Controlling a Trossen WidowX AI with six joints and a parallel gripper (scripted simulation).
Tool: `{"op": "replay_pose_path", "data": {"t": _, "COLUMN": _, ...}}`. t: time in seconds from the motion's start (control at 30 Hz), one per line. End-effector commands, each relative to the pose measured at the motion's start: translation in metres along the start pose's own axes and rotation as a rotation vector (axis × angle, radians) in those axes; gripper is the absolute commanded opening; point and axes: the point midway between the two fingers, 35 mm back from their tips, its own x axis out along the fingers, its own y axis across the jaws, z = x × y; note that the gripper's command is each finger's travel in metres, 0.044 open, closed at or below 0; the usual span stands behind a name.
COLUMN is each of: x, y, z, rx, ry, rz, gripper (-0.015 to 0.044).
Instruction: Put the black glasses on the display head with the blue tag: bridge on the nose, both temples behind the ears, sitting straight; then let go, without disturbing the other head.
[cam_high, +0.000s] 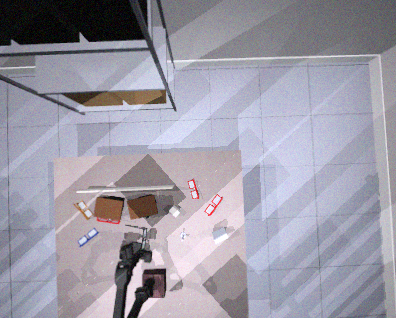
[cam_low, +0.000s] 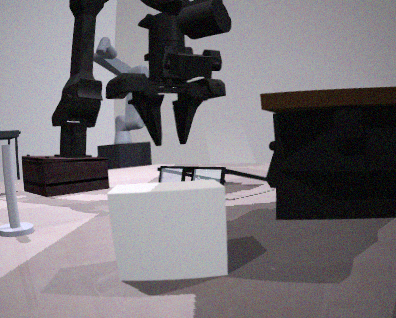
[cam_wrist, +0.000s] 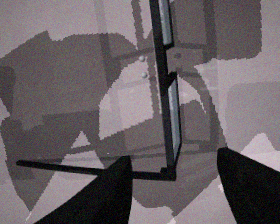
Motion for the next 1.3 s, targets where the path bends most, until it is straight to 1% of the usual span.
{"op": "replay_pose_path", "data": {"t": 0.0, "x": -0.003, "y": 0.003, "z": 0.0, "rx": -0.021, "ry": 0.002, "rz": -0.003, "gripper": 0.0174}}
{"op": "replay_pose_path", "data": {"t": 0.03, "x": -0.003, "y": 0.003, "z": 0.0, "rx": -0.021, "ry": 0.002, "rz": -0.003, "gripper": 0.0147}}
{"op": "replay_pose_path", "data": {"t": 0.07, "x": -0.003, "y": 0.003, "z": 0.0, "rx": -0.021, "ry": 0.002, "rz": -0.003, "gripper": 0.014}}
{"op": "replay_pose_path", "data": {"t": 0.37, "x": 0.0, "y": 0.003, "z": 0.0, "rx": -0.021, "ry": 0.002, "rz": -0.003, "gripper": 0.014}}
{"op": "replay_pose_path", "data": {"t": 1.27, "x": 0.044, "y": 0.004, "z": 0.001, "rx": -0.021, "ry": 0.002, "rz": -0.003, "gripper": 0.014}}
